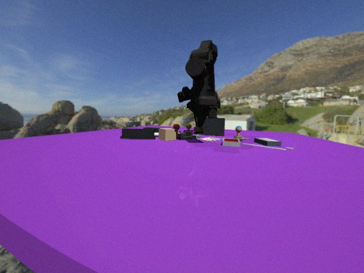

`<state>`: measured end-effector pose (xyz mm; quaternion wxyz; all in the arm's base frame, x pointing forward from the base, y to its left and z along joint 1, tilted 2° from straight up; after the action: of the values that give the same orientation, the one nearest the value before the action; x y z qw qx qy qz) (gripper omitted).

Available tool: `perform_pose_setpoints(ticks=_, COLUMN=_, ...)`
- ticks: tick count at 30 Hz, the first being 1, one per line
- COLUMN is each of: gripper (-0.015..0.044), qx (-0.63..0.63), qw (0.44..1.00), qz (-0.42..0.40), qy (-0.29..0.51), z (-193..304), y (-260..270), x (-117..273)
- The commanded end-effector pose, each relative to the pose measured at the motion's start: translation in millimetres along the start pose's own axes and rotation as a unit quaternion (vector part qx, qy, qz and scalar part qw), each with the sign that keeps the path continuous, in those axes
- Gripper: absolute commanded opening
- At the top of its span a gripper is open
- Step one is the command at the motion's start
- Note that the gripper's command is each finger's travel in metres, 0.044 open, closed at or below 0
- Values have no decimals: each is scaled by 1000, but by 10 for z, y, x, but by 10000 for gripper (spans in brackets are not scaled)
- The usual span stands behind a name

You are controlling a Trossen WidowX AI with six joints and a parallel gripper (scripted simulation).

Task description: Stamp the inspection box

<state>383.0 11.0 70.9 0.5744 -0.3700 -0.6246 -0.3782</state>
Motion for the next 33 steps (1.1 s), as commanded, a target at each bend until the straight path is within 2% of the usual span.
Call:
perform_pose_setpoints(ticks=1, gripper=0, qx=3, qw=1000, qz=1, qy=2, z=5, y=-5, x=-78)
perform_pose_setpoints(ticks=21, gripper=0, qx=3, qw=1000, qz=1, qy=2, z=15, y=-23, x=-360)
perform_pose_setpoints(ticks=31, gripper=260, qx=0, qw=1000, qz=1, qy=0, z=10, y=-19, x=-332)
perform_pose_setpoints(ticks=33, gripper=260, qx=0, qw=1000, qz=1, qy=0, z=10, y=-19, x=-332)
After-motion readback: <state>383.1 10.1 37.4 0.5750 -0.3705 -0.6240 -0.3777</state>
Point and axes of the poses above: the point midway between the two fingers, 35 mm back from their tips, its own x axis back along the fingers, its own y axis across the jaws, z = x × y, the point moved 5 cm from there along x, back along the fingers, and after that the axes turned 4 degrees about -x, right-handed, at the moved point
